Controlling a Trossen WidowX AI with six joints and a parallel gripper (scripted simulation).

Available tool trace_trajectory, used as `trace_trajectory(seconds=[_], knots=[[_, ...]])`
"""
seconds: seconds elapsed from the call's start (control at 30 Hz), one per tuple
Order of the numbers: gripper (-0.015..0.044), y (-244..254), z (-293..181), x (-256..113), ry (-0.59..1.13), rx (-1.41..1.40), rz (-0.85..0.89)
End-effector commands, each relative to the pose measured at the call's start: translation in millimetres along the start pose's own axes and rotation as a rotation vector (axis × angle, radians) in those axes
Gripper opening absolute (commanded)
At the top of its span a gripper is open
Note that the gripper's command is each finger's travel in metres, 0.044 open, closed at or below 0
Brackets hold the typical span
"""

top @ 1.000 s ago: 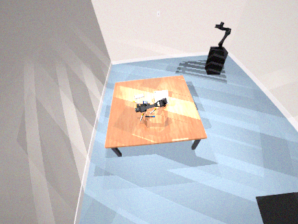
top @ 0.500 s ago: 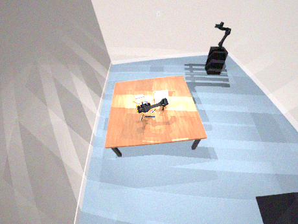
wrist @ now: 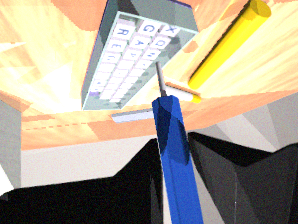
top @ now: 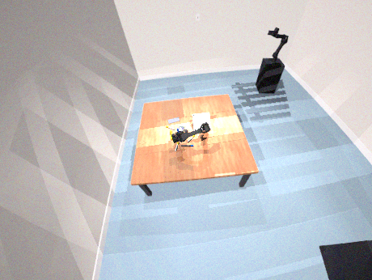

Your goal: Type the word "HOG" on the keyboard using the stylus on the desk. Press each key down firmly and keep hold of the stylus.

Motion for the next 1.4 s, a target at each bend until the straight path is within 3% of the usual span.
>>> trace_trajectory(seconds=[0.0,0.13,0.23,0.27,1.37], knots=[[0.0,-1,10,8,0.003,0.002,0.007],[0.0,-2,11,8,0.003,0.002,0.007],[0.0079,-3,12,10,0.003,0.002,0.007],[0.0081,-3,12,10,0.003,0.002,0.007],[0.0081,-5,20,13,0.002,0.002,0.007]])
Point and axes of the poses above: the point midway between the two fingers, 35 mm back from their tips, its own x axis out along the fingers, its own y axis across the jaws, z = x × y, the point moved 3 cm from there along -x, back along the fingers, and after that the axes turned 15 degrees about -x, right-handed, at the moved point
